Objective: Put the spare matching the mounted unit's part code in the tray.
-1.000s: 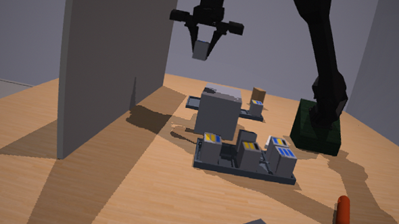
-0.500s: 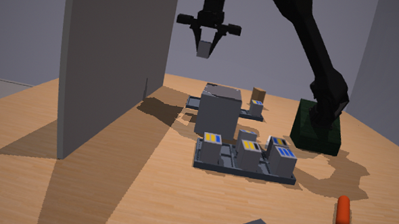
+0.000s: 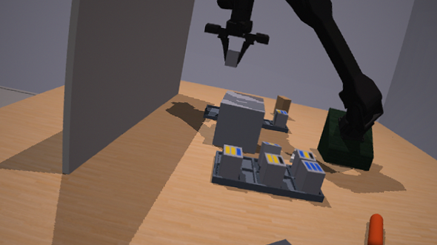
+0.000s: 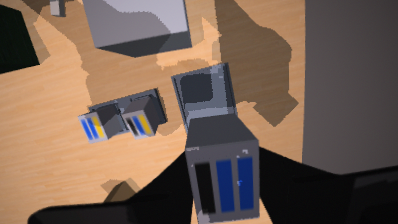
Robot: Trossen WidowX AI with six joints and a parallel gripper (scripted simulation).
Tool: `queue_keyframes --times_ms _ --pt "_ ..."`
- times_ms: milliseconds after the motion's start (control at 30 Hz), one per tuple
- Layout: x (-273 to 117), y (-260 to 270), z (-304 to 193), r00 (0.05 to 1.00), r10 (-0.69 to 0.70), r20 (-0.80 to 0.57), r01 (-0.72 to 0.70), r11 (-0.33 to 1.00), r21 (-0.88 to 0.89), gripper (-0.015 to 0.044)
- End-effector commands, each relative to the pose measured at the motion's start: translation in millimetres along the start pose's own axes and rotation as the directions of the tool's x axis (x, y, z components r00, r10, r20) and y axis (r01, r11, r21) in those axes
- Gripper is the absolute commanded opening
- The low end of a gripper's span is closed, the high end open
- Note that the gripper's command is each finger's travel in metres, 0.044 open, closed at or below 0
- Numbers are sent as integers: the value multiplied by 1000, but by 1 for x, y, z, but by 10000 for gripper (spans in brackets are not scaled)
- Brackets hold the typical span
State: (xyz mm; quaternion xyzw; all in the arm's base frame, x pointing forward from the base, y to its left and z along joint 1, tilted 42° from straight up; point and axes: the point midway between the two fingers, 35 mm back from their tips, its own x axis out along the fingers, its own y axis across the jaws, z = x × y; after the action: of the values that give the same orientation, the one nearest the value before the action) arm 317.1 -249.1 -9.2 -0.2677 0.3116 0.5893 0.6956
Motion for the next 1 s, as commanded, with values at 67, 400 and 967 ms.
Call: queue_keyframes --times_ms 67,400,967 --pt "0 -1 -3 1000 -2 -6 2 1000 -15 0" --pt "7 -3 -3 1000 -3 -7 2 1000 -15 0" --pt "20 -5 -5 1000 -3 -7 3 1000 -15 0"
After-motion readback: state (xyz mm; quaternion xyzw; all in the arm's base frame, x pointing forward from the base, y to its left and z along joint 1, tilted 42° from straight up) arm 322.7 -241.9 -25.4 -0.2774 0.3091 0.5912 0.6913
